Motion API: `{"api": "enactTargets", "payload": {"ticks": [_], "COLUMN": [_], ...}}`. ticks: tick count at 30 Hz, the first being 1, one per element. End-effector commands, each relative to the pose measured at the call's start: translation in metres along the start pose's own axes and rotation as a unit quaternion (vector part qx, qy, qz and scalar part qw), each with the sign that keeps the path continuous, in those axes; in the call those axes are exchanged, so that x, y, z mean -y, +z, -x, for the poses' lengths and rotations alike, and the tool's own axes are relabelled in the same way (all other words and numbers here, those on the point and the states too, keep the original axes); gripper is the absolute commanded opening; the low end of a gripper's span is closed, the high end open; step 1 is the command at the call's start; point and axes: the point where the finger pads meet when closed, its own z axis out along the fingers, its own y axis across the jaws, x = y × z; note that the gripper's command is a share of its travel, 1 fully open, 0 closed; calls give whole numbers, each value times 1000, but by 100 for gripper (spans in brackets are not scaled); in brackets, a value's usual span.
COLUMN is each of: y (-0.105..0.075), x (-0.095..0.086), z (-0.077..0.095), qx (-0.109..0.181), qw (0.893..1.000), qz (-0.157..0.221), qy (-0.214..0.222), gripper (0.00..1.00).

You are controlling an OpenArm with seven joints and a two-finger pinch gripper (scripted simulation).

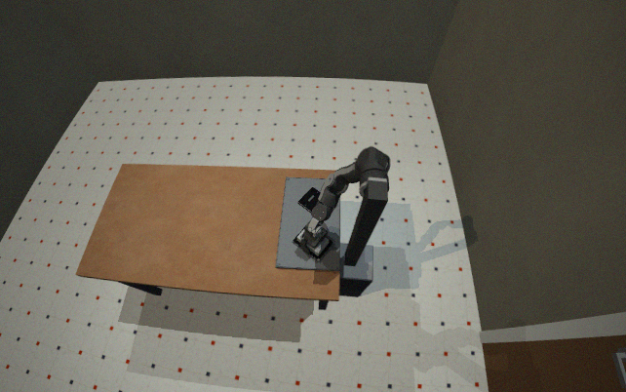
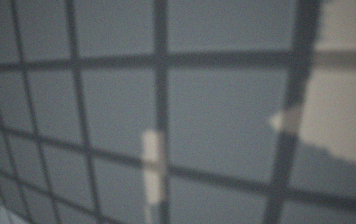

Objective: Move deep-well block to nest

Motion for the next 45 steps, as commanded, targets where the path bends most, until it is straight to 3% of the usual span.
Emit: {"api": "enactTargets", "payload": {"ticks": [1,33,45], "y": [-2,-3,-3], "x": [-4,-1,-2], "z": [1,1,1], "qx": [1,1,0], "qw": [1000,1000,1000], "qz": [5,0,3], "qy": [-1,1,0], "gripper": [77,77,37]}}
